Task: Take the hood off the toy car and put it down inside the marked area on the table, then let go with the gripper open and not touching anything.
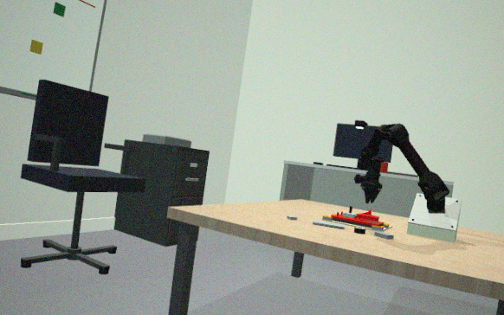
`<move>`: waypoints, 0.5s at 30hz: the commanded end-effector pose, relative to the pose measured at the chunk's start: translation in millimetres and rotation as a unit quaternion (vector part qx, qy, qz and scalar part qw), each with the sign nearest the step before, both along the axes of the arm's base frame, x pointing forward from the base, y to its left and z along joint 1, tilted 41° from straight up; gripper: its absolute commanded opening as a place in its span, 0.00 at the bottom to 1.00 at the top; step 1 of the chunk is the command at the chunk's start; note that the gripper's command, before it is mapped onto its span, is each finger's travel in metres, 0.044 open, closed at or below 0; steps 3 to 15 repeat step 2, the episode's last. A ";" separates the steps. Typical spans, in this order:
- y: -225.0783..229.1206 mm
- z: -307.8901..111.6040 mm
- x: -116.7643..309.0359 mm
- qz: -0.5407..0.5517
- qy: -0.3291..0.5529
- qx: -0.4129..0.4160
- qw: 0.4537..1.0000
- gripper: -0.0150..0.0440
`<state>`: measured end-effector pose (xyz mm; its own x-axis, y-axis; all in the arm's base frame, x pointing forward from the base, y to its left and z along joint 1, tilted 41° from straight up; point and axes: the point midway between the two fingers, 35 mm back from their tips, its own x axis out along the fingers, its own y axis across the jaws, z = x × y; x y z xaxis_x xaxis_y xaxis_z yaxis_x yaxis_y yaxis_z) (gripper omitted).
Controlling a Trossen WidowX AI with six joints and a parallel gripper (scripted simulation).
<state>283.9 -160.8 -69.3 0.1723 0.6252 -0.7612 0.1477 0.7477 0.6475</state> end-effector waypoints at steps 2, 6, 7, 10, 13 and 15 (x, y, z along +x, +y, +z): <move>0.0 0.1 -0.4 0.002 0.000 -0.001 1.000 1.00; 0.0 0.1 -0.4 0.002 0.000 -0.001 1.000 1.00; 0.0 0.1 -0.4 0.002 0.000 -0.001 1.000 1.00; 0.0 0.1 -0.4 0.002 0.000 -0.001 1.000 1.00; 0.0 0.1 -0.4 0.002 0.000 -0.001 1.000 1.00; 0.0 0.1 -0.4 0.002 0.000 -0.001 1.000 1.00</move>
